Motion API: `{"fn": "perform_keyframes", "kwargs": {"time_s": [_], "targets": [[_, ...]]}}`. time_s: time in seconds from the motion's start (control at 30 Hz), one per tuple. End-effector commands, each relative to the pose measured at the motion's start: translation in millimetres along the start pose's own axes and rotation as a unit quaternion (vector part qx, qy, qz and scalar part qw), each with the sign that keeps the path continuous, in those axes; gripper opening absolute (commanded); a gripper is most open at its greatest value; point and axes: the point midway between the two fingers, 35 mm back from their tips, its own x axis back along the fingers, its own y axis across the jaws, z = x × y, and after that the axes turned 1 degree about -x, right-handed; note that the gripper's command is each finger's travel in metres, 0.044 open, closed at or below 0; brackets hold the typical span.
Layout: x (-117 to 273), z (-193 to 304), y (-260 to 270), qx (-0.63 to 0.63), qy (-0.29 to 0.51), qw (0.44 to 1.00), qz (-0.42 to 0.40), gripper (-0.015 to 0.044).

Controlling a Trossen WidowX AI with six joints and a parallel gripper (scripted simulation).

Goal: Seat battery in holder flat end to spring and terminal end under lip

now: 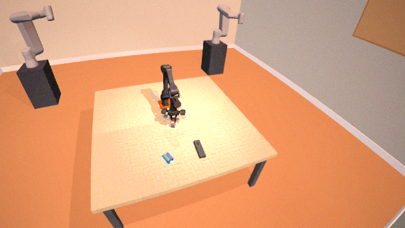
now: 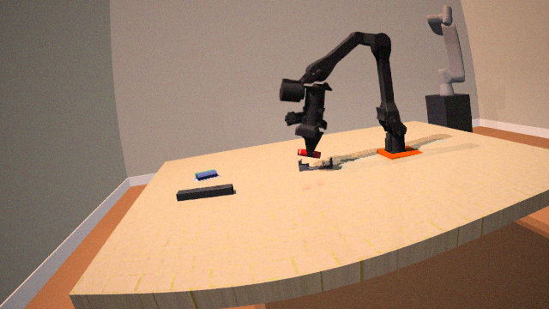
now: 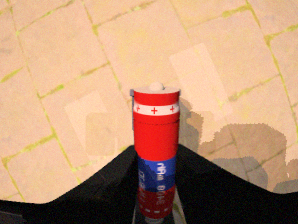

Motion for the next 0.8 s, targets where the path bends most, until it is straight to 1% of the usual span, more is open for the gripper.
{"fn": "perform_keyframes", "kwargs": {"time_s": [0.0, 0.77], "targets": [[-0.9, 0.0, -0.5, -0.004, -0.011, 1.0, 0.001, 0.0063], [-10.4, 7.6, 0.1, -0.001, -0.085, 0.996, 0.002, 0.0063]]}}
